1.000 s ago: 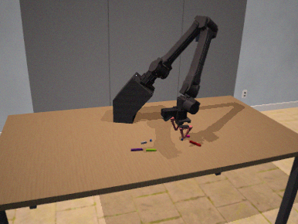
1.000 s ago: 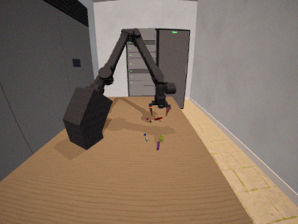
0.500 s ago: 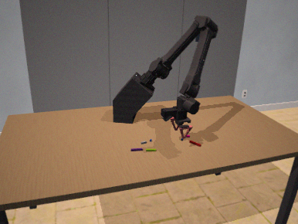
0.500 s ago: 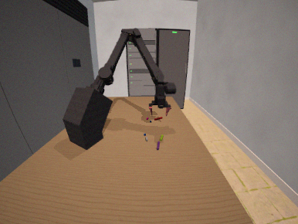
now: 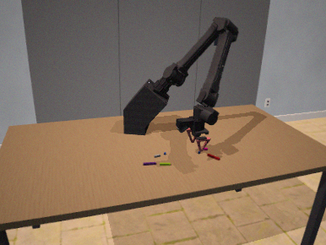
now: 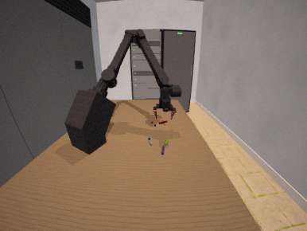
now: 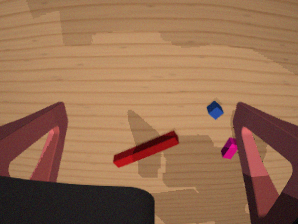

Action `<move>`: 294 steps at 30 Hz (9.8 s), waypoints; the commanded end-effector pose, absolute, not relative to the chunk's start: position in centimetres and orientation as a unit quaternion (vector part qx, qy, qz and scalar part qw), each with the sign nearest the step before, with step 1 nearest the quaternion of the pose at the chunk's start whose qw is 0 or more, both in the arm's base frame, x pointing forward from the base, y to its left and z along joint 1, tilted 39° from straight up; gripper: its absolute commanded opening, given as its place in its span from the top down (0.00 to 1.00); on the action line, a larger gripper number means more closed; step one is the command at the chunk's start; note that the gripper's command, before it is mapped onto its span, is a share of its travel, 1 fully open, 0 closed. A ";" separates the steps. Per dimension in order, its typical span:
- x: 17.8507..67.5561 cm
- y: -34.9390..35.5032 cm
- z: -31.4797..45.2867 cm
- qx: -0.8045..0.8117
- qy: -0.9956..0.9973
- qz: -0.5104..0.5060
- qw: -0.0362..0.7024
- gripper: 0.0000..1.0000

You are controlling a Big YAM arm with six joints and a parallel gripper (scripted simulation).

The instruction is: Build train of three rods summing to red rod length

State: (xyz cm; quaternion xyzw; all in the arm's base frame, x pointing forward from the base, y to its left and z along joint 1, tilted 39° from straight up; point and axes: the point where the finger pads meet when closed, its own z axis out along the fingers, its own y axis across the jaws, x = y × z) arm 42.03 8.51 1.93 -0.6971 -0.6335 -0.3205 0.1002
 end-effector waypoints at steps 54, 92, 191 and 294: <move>39.2 12.4 4.0 -0.471 -0.812 -0.344 -0.013 0.00; 37.4 13.5 4.0 -0.361 -0.867 -0.339 -0.059 0.76; 38.6 16.6 -1.1 -0.371 -0.866 -0.333 -0.043 0.76; 38.5 17.0 0.1 -0.367 -0.864 -0.339 -0.052 0.76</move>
